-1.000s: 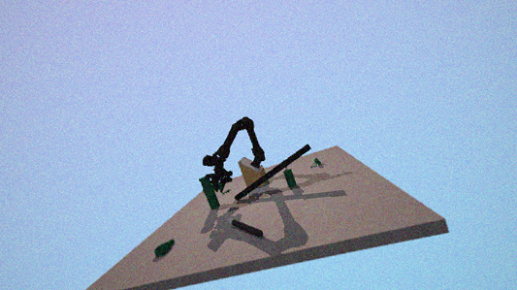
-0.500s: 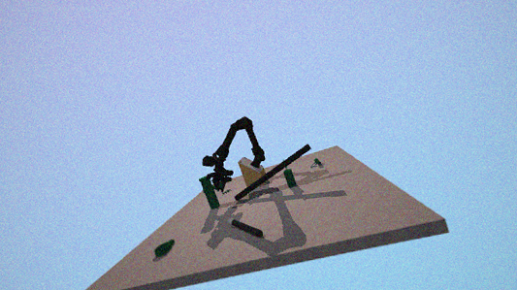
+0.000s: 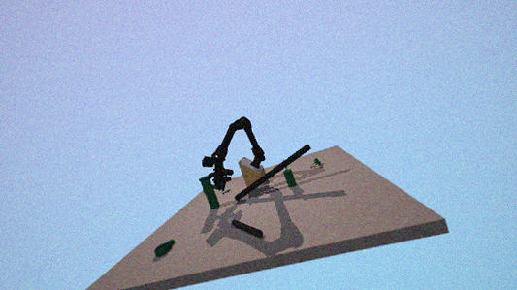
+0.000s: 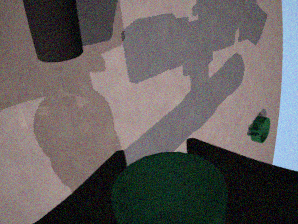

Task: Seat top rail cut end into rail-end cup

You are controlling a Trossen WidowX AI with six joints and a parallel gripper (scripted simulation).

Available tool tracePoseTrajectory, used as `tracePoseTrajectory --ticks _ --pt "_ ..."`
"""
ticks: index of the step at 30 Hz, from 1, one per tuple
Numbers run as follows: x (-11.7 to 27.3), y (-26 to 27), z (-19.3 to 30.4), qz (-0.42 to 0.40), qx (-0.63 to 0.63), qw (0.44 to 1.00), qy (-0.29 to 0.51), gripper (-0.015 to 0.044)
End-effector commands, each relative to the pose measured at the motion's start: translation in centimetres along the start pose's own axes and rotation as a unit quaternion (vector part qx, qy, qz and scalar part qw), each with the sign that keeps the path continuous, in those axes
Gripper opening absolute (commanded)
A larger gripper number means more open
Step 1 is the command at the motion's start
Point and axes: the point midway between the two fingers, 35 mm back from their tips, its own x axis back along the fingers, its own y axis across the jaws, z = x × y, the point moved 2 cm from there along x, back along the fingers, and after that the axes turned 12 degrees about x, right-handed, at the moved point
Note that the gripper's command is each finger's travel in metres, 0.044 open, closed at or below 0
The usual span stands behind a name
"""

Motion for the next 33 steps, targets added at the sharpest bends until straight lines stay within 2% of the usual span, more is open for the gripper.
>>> tracePoseTrajectory --ticks 1,28,33 --pt "0.26 0.24 0.02 0.004 0.017 1.000 -0.011 0.0000" --pt "0.23 0.22 0.03 0.003 0.016 1.000 -0.010 0.0000" --pt "0.23 0.22 0.03 0.003 0.016 1.000 -0.010 0.0131"
